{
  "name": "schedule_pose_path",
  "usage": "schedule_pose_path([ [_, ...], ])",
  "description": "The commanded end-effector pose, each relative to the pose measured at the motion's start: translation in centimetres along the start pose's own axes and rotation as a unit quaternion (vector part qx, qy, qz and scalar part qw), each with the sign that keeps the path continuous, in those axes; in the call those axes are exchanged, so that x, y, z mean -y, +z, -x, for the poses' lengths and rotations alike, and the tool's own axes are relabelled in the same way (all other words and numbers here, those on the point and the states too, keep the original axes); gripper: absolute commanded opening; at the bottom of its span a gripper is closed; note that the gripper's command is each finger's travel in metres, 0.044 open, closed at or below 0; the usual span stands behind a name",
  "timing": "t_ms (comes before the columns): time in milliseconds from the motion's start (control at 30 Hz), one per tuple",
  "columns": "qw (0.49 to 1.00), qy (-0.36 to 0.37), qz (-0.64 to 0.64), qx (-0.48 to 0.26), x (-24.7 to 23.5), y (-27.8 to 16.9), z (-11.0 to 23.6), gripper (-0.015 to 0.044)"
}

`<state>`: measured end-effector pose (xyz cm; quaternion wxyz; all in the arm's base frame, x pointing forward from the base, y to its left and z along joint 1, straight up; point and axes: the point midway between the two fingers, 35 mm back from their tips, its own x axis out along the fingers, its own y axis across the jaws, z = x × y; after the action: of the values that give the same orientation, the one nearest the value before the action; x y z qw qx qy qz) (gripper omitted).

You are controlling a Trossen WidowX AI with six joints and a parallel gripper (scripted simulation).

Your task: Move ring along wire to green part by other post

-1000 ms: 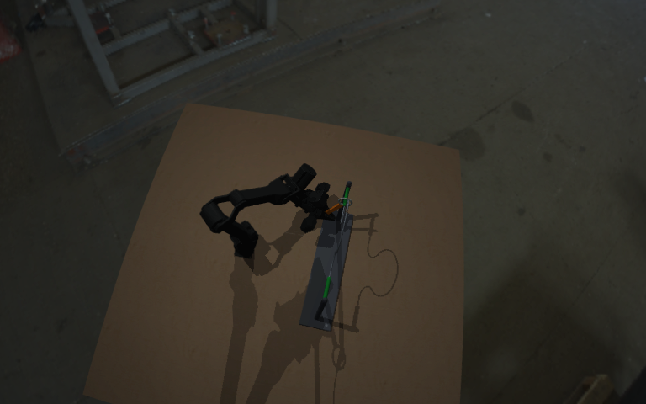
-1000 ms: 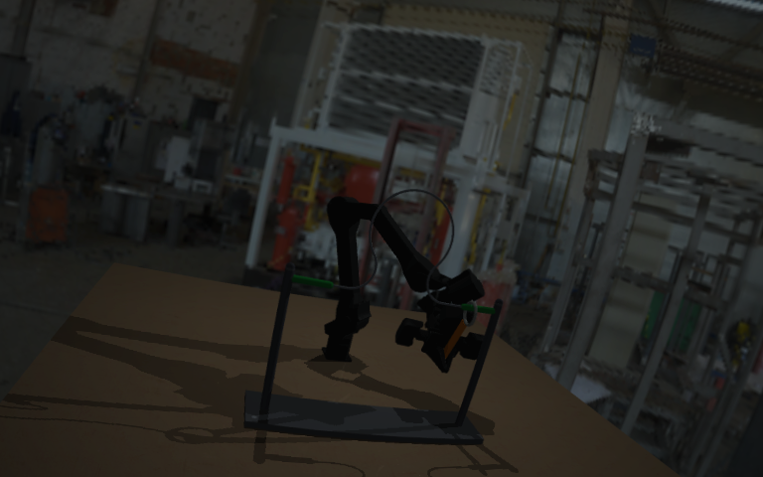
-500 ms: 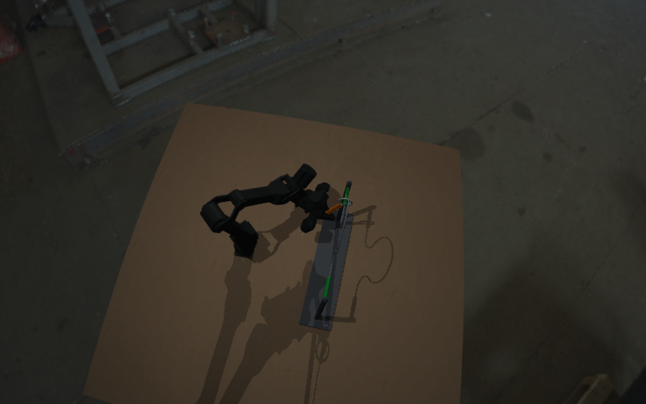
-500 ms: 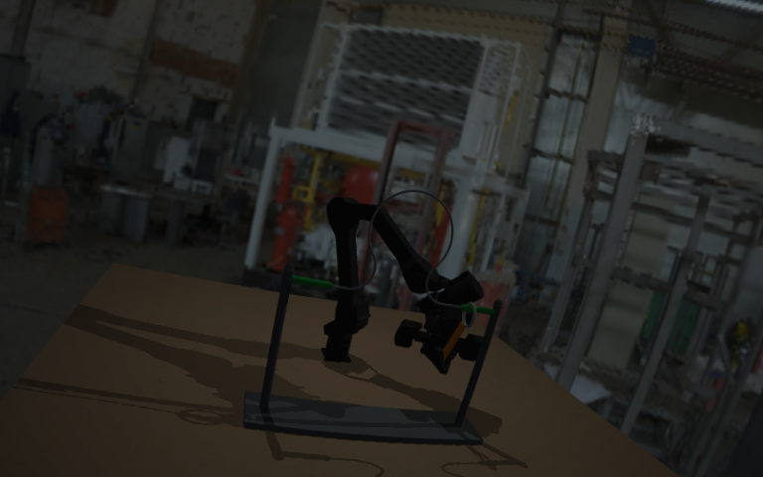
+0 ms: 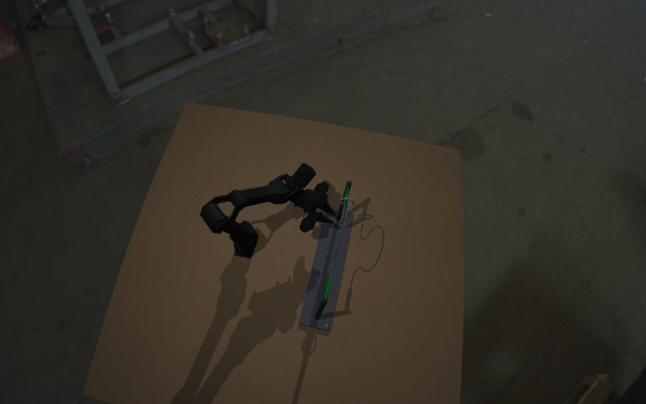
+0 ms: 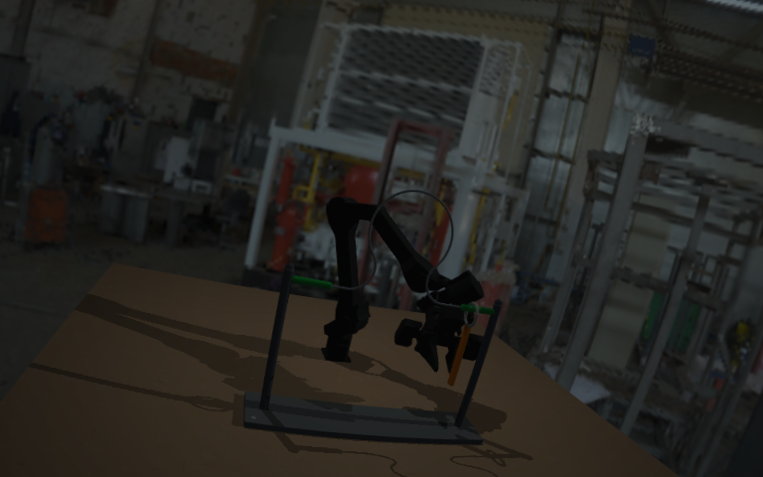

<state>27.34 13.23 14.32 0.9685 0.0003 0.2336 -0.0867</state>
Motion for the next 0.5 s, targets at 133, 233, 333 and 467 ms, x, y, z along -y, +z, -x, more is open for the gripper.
schedule_pose_path([
  [133,1.0,0.0,-0.004,-0.003,-0.2,-0.1,2.3,0.016],
  [233,1.0,0.0,-0.004,-0.002,-0.1,-0.1,3.4,0.016],
  [333,1.0,0.0,-0.004,0.0,0.0,0.0,4.4,0.016],
  [467,1.0,0.0,-0.004,0.0,0.0,0.0,4.7,0.016],
])
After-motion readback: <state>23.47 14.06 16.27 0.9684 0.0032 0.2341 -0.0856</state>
